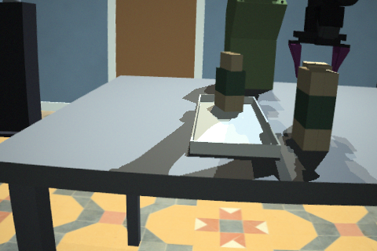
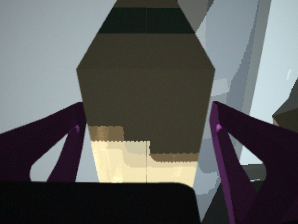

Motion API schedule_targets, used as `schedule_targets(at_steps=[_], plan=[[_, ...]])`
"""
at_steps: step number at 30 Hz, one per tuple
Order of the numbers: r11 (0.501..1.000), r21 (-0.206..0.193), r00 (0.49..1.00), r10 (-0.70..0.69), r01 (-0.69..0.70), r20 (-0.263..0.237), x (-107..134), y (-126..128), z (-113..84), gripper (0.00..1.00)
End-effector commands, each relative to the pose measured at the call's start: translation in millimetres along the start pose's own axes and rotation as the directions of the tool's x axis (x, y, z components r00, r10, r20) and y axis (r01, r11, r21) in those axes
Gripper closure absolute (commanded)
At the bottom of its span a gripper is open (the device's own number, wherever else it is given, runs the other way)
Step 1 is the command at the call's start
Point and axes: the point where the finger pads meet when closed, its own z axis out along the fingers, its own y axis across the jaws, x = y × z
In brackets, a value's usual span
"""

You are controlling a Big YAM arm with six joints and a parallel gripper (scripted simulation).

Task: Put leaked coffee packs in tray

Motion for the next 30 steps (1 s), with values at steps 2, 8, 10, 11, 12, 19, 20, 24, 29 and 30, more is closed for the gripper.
schedule_targets(at_steps=[2, 8, 10, 11, 12, 19, 20, 24, 29, 30], plan=[[1.0, 0.002, 1.0, 0.01, -0.01, 0.019, -5.6, -4.2, -33.7, 0.22], [1.0, -0.017, 0.999, 0.007, -0.006, 0.05, -22.0, 8.6, -77.2, 0.22], [1.0, -0.017, 0.999, 0.007, -0.006, 0.049, -20.7, 8.1, -91.0, 0.22], [1.0, -0.015, 0.999, 0.006, -0.006, 0.043, -17.2, 7.1, -94.1, 0.22], [1.0, -0.016, 0.999, 0.006, -0.006, 0.042, -16.6, 7.0, -96.6, 0.22], [1.0, -0.004, 1.0, 0.003, -0.003, 0.002, -3.5, 4.1, -82.9, 0.22], [1.0, -0.006, 1.0, 0.003, -0.003, 0.007, -4.6, 4.4, -82.8, 0.22], [1.0, -0.006, 1.0, -0.015, 0.015, 0.019, -21.6, 2.8, -87.4, 0.22], [0.996, 0.002, 0.996, -0.086, 0.086, 0.023, -87.5, -10.9, -88.5, 0.22], [0.994, 0.003, 0.994, -0.11, 0.11, 0.024, -105.9, -14.9, -88.9, 0.22]])
